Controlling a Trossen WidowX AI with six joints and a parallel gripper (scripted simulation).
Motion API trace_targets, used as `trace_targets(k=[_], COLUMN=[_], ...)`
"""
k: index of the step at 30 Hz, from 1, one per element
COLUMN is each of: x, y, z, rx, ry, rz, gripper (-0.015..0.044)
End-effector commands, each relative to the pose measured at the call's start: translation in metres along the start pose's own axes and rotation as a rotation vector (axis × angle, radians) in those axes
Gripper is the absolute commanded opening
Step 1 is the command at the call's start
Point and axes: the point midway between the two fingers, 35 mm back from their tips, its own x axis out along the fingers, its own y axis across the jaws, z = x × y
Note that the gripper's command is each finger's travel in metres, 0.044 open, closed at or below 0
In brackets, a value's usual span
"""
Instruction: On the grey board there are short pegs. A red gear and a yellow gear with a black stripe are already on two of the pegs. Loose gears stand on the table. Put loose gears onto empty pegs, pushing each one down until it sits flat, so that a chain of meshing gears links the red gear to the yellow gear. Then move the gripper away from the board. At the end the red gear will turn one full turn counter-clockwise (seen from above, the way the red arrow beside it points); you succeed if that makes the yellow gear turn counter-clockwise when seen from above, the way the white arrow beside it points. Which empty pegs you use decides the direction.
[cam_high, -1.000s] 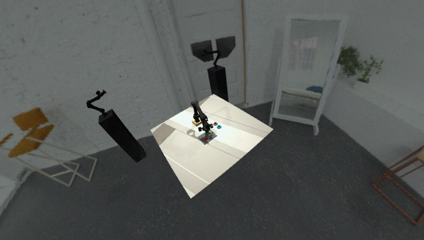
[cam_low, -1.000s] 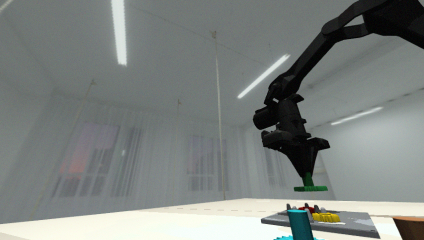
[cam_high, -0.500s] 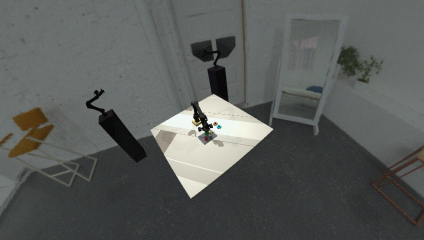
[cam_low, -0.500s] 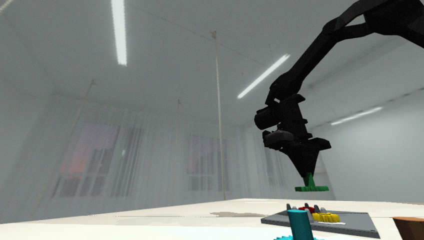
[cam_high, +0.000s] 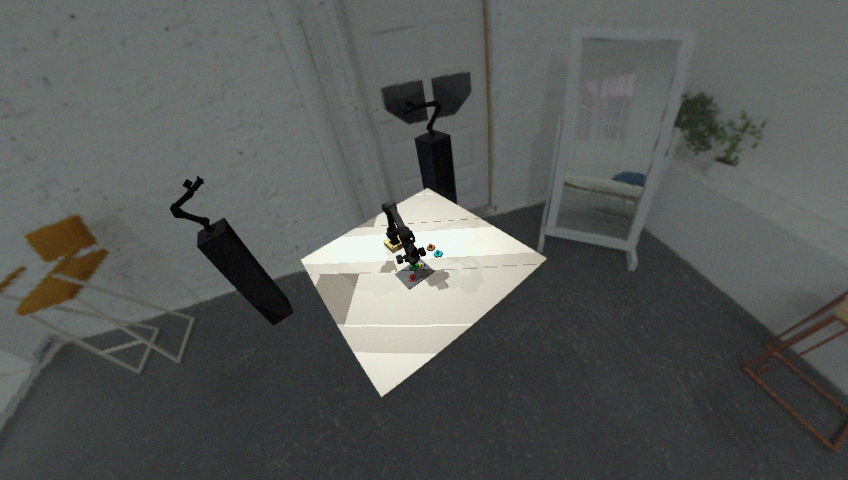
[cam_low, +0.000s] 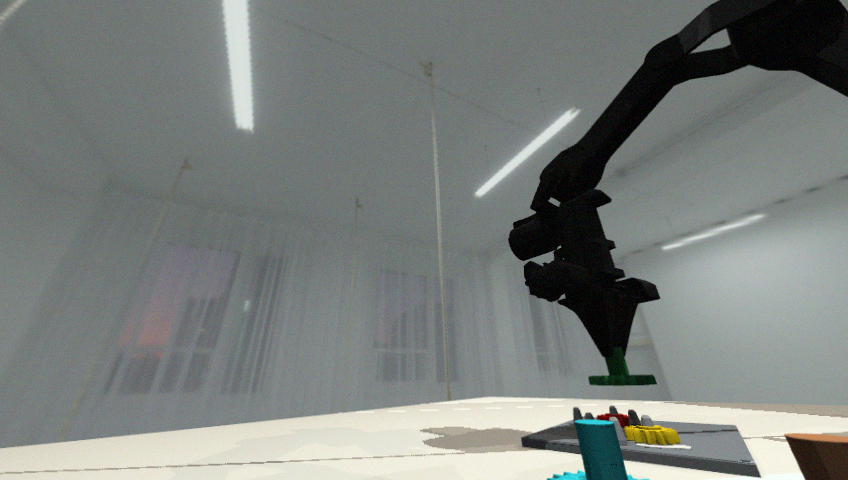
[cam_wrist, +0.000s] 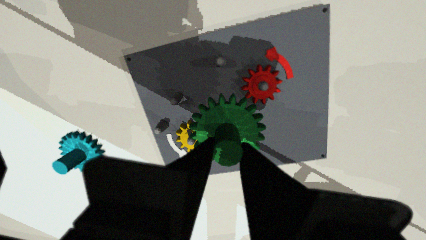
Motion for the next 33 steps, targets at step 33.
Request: trace_targets(k=[33], x=[0.039], y=[-0.002], z=[-0.001], rx=[0.183], ry=[0.004], rz=[-0.007], gripper=[0.0000])
